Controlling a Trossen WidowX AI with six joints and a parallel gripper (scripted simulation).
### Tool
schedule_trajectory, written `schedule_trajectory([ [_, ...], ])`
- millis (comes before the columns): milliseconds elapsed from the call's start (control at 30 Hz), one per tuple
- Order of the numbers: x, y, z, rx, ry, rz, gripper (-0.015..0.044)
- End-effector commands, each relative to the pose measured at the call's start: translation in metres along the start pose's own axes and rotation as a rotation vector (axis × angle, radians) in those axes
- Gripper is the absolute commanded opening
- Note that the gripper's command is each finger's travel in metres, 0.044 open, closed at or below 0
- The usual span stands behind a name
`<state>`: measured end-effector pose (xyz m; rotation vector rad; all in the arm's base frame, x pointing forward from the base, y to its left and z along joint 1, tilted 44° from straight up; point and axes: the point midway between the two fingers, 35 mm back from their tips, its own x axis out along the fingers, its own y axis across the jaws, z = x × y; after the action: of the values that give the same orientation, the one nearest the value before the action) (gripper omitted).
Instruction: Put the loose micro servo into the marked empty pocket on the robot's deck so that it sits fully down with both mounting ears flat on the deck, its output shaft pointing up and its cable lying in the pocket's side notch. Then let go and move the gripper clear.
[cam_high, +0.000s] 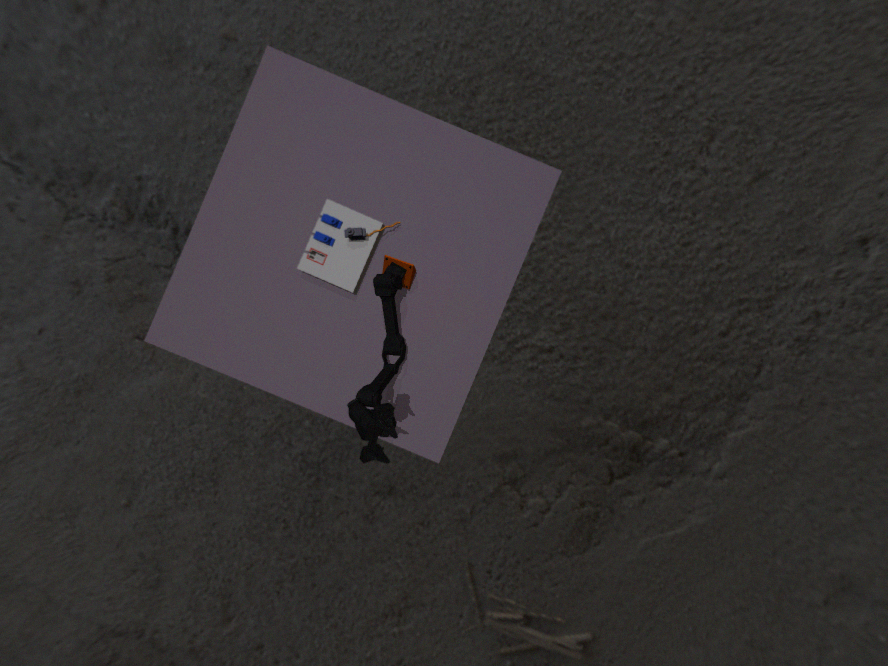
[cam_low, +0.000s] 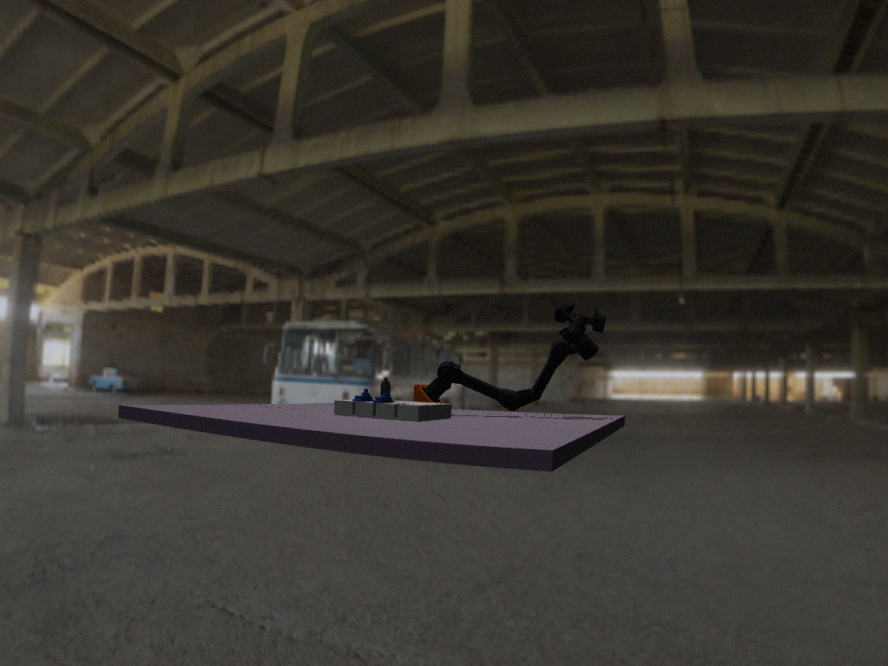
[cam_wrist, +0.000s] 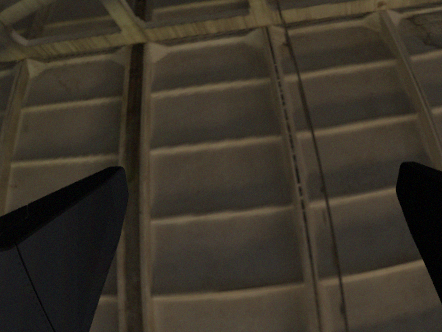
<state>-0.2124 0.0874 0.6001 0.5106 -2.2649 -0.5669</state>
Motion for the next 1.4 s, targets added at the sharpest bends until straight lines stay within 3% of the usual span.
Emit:
schedule_trajectory([
  [0,0.0,-0.001,-0.001,-0.002,0.002,-0.001,0.0426],
  [1367,0.003,-0.12,-0.144,-0.3,0.395,-0.13,0.044],
])
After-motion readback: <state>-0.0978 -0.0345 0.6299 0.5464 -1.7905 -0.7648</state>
